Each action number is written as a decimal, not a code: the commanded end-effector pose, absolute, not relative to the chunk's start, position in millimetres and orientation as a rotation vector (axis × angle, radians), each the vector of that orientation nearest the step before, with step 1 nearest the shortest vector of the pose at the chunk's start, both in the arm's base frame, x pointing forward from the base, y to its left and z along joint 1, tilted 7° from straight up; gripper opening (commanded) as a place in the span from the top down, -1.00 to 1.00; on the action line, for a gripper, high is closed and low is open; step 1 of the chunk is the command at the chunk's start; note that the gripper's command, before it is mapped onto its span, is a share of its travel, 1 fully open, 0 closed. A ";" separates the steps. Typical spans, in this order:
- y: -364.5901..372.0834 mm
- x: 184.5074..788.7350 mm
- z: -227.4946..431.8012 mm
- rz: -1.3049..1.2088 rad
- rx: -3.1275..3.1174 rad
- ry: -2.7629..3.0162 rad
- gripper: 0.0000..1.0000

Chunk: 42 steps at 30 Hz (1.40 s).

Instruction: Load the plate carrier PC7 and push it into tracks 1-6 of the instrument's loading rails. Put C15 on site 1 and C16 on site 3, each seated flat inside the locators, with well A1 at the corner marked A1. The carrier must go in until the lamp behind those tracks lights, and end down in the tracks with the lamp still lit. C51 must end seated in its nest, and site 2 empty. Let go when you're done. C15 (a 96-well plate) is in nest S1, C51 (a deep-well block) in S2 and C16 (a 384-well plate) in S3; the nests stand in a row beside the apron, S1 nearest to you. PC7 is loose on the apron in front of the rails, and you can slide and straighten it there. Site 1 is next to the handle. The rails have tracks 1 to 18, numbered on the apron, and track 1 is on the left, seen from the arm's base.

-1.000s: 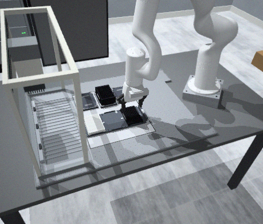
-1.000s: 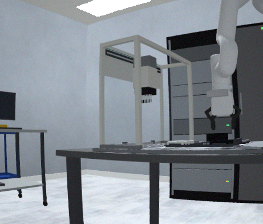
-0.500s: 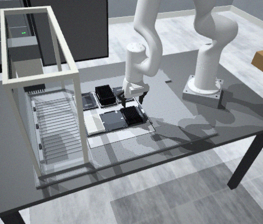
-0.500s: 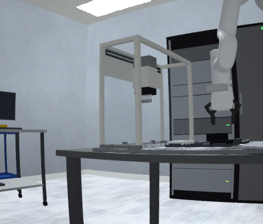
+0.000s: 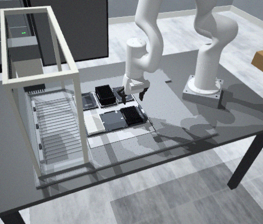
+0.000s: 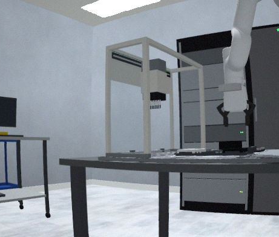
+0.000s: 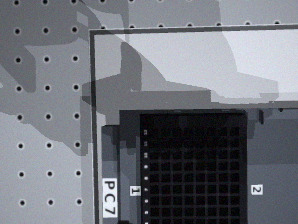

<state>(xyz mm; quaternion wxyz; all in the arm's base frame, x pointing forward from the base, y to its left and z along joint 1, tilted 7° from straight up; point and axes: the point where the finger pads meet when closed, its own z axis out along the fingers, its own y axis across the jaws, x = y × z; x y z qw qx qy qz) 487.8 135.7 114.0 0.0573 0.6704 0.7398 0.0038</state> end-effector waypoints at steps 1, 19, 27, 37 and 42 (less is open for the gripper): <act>136.4 487.8 121.3 0.014 2.032 2.243 -1.00; 137.1 486.9 130.7 0.014 2.032 2.243 -1.00; 121.3 506.3 131.7 0.013 2.019 2.254 -1.00; 95.9 537.2 133.2 0.013 2.019 2.254 -1.00; 80.1 556.6 134.2 0.013 2.019 2.254 -1.00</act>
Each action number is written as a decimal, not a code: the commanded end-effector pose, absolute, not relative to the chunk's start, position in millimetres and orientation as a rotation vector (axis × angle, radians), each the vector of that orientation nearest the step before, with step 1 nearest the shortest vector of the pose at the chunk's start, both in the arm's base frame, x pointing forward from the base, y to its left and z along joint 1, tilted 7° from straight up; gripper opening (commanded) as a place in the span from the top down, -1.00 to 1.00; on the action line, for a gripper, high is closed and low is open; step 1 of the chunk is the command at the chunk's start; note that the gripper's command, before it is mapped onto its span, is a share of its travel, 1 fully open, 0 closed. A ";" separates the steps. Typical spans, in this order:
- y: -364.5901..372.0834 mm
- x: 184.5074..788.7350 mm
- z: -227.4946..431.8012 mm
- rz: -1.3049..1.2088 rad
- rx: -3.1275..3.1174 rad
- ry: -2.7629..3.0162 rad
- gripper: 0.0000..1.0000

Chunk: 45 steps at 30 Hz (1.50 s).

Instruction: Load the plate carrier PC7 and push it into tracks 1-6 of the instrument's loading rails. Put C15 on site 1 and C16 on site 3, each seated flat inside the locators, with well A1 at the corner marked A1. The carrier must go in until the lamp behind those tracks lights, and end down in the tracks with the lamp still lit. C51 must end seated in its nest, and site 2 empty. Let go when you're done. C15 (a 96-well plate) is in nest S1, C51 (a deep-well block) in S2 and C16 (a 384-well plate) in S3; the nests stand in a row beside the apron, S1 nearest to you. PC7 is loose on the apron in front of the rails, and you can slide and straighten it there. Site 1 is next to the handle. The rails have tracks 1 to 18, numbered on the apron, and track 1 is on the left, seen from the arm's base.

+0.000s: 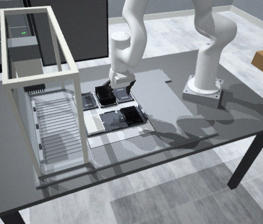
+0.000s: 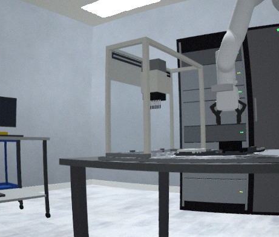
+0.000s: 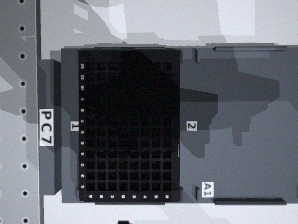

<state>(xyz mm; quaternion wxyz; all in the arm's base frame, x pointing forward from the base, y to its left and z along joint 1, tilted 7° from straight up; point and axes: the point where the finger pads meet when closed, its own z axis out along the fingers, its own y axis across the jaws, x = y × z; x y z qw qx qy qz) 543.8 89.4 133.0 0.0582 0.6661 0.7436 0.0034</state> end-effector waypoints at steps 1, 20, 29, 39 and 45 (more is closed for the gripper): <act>76.9 560.5 134.4 0.013 2.019 2.254 -1.00; 47.1 597.0 136.2 0.013 2.019 2.254 -1.00; 46.8 597.3 133.0 0.013 2.019 2.254 -1.00; 45.7 598.8 116.3 0.013 2.019 2.254 -1.00; 45.1 599.6 108.1 0.013 2.019 2.254 -1.00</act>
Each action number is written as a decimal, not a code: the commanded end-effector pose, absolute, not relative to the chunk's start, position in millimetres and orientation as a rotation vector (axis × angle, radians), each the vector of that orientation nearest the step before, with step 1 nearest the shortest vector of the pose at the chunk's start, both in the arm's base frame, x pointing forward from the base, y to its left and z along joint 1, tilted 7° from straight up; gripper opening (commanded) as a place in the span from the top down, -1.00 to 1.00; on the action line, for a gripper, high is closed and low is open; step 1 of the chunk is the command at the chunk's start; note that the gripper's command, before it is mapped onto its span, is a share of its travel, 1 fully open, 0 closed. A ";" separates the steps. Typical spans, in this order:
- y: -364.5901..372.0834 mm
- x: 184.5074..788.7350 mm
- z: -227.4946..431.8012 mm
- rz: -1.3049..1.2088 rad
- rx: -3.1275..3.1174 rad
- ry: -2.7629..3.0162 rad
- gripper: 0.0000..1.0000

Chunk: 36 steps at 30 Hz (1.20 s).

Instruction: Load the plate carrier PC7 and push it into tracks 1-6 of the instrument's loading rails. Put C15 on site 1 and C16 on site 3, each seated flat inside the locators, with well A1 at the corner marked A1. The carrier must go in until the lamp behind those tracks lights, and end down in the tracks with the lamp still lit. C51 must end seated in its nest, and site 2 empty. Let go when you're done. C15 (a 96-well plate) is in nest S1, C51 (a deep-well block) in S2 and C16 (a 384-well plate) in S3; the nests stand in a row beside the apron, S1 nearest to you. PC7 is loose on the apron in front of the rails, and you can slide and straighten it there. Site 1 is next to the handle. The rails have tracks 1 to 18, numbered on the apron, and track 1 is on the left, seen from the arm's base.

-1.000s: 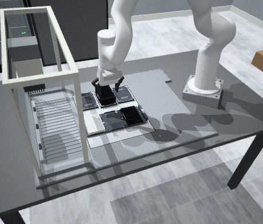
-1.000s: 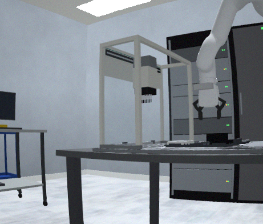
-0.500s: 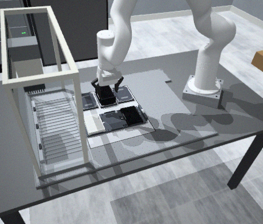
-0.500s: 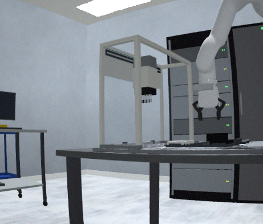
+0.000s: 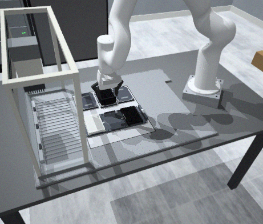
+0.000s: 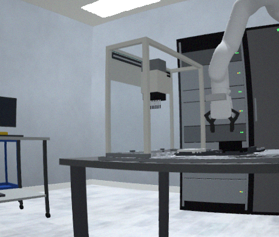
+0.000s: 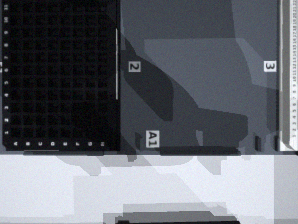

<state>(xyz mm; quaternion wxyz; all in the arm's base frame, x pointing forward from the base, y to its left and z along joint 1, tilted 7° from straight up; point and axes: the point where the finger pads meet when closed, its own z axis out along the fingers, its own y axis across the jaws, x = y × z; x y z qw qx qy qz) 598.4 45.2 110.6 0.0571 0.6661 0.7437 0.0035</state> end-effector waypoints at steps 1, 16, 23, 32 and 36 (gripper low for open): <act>45.1 599.6 108.1 0.013 2.019 2.254 -1.00; 43.3 601.8 83.2 0.013 2.019 2.254 -1.00; 42.7 602.6 74.9 0.013 2.019 2.254 -1.00; 41.6 603.9 60.0 0.013 2.019 2.254 -1.00; 41.4 604.2 56.8 0.013 2.019 2.254 -1.00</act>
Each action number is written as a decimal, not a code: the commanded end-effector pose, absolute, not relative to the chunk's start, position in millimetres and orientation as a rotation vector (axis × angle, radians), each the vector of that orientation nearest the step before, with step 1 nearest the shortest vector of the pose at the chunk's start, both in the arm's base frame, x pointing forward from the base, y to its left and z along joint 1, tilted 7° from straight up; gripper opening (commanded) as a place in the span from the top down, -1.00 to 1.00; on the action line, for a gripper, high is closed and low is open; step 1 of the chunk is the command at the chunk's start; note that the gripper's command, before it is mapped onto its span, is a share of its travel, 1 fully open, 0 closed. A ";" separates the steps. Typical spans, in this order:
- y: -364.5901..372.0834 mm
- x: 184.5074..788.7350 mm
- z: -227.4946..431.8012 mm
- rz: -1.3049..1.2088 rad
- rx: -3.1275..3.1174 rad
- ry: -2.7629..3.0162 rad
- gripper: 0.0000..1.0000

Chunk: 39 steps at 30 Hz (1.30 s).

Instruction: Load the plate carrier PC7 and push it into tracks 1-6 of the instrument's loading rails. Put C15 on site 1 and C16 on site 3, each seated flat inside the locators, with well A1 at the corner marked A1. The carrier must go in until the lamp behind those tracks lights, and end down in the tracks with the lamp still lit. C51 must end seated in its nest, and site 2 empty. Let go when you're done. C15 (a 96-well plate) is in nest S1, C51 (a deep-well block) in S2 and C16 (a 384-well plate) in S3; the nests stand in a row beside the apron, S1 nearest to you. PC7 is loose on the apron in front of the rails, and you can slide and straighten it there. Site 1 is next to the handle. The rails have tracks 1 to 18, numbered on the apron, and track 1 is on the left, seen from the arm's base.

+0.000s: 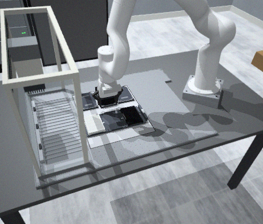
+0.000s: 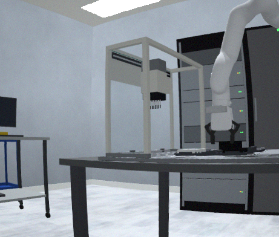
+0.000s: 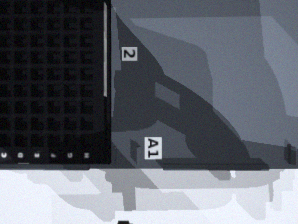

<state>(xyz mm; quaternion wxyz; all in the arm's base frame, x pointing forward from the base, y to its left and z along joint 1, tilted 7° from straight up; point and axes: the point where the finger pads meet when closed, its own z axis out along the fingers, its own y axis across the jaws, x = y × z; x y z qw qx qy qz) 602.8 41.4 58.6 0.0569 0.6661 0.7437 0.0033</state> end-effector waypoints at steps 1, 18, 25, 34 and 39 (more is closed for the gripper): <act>41.3 604.3 55.1 0.013 2.019 2.254 -1.00; 40.4 605.6 41.9 0.013 2.019 2.254 -1.00; 40.1 605.9 38.0 0.013 2.019 2.254 -1.00; 39.7 606.4 33.3 0.013 2.019 2.254 -1.00; 39.5 606.6 30.0 0.013 2.019 2.254 -1.00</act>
